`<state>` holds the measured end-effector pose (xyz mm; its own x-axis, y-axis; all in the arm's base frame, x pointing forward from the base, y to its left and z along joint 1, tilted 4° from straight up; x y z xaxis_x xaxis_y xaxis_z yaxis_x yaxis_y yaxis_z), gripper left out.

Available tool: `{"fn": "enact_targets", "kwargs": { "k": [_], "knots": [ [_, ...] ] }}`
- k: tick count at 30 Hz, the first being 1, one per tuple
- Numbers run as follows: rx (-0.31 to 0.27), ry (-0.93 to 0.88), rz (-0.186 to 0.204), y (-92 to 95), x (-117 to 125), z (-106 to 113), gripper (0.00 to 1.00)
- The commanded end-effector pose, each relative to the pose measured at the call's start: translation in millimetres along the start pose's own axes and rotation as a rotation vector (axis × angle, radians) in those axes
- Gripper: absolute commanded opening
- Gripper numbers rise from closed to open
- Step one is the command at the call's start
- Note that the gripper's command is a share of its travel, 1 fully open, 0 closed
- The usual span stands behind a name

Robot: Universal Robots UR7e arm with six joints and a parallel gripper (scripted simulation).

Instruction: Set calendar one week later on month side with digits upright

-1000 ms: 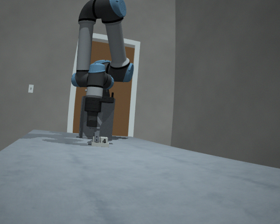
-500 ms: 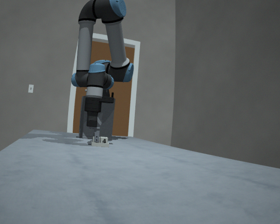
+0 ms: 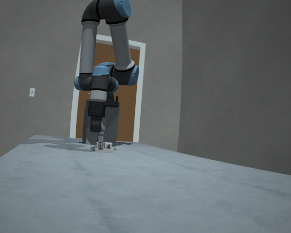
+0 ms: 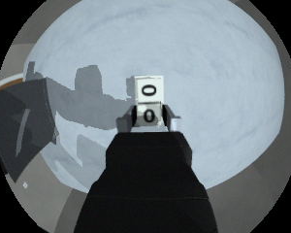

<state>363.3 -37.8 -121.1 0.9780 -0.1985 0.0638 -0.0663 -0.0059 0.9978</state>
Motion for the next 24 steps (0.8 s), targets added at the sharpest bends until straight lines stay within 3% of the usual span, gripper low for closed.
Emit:
{"fn": "enact_targets", "kwargs": {
  "k": [1, 2, 24],
  "knots": [
    [0.0, 0.0, 0.001, 0.3, 0.3, 0.1, 0.84],
    [0.0, 0.0, 0.001, 0.3, 0.3, 0.1, 0.9],
    [0.0, 0.0, 0.001, 7.9, 0.3, 0.1, 0.9]
  ]
}}
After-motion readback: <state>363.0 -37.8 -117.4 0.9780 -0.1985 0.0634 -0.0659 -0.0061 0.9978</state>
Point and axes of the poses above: the point where the finger pads meet when closed, its own y axis back along the fingers, its own x axis across the jaws, z = x × y, the point moved 7 cm from there along y, back along the fingers, and after that the axes turned 7 degrees about -y, right-handed, at the moved point
